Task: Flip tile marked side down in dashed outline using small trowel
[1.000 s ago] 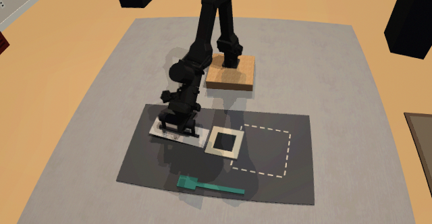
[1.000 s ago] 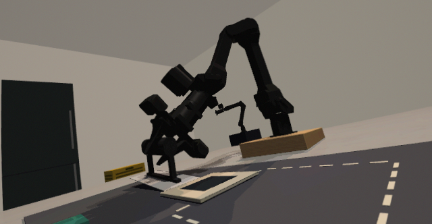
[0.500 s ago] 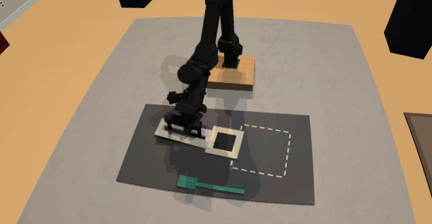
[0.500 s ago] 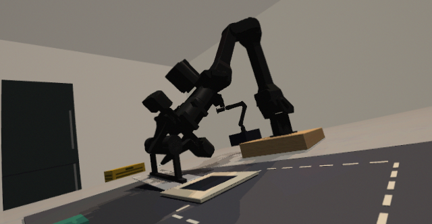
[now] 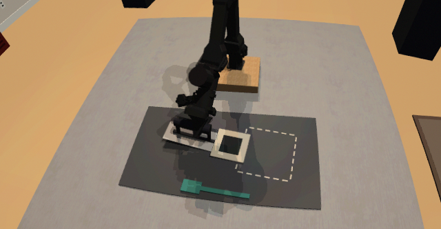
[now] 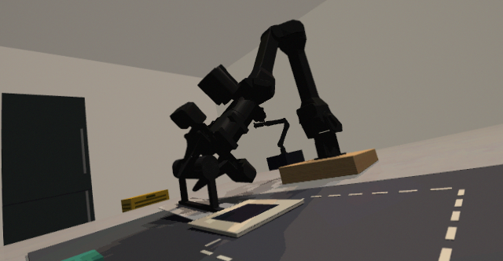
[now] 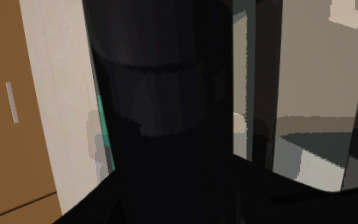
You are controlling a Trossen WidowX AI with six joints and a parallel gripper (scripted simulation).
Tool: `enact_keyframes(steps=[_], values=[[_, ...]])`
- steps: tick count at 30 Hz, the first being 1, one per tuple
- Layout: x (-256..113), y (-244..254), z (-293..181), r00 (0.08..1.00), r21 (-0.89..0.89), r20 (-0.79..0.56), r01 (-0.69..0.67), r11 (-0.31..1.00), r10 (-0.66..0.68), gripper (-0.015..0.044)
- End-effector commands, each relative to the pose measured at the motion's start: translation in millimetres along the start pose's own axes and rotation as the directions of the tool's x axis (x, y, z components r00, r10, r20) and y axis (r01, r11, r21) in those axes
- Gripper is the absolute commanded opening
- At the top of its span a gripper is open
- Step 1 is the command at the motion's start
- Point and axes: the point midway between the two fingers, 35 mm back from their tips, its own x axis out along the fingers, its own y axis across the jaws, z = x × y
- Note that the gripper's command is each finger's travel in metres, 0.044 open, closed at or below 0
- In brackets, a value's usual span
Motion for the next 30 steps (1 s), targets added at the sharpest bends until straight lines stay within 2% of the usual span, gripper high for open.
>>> enact_keyframes(steps=[1,14,30], values=[[-3,4,-2,0.999,0.030,-0.039,-0.003,1.000,0.004,0.0000],[-24,29,-9,0.997,0.077,-0.078,-0.001,0.997,0.007,0.0000],[-45,53,-54,0.997,0.080,-0.080,-0.001,0.997,0.008,0.0000]])
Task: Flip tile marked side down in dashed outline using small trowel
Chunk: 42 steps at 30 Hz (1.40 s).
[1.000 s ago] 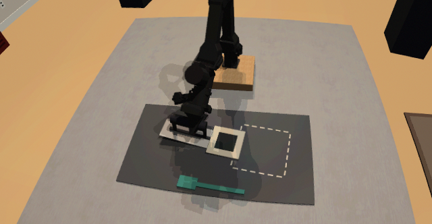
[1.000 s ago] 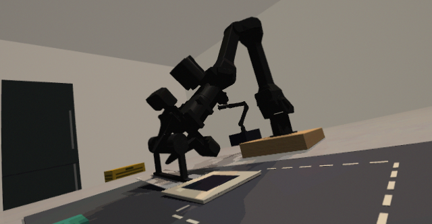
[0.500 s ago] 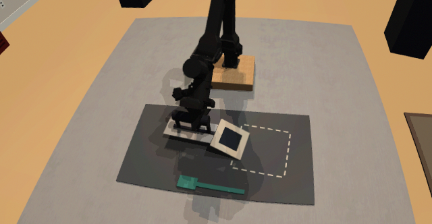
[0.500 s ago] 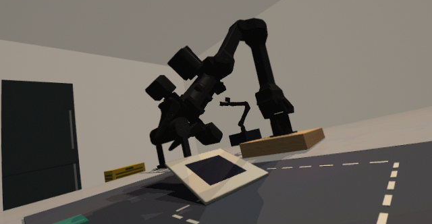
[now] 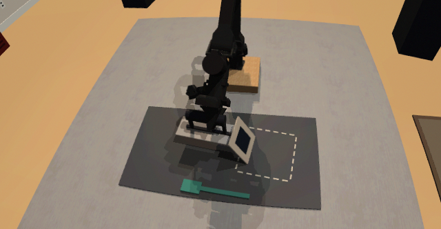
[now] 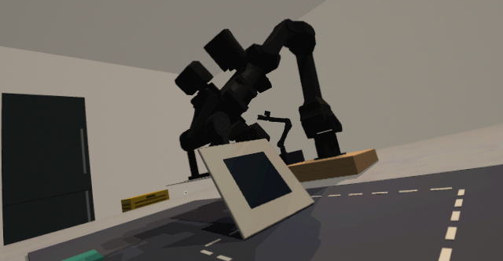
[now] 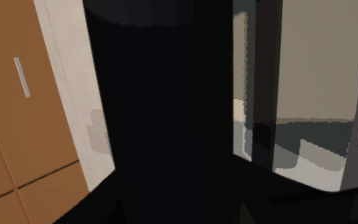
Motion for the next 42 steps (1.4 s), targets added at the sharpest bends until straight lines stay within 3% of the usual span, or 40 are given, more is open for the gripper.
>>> enact_keyframes(steps=[1,16,31,42], values=[[-4,10,-14,1.000,0.005,-0.004,-0.023,1.000,0.023,0.0000],[-1,7,-45,1.000,0.007,-0.006,-0.023,1.000,0.023,0.0000],[-20,28,12,1.000,0.004,-0.002,-0.023,1.000,0.023,0.0000],[-21,29,15,1.000,0.003,-0.002,-0.023,1.000,0.023,0.0000]])
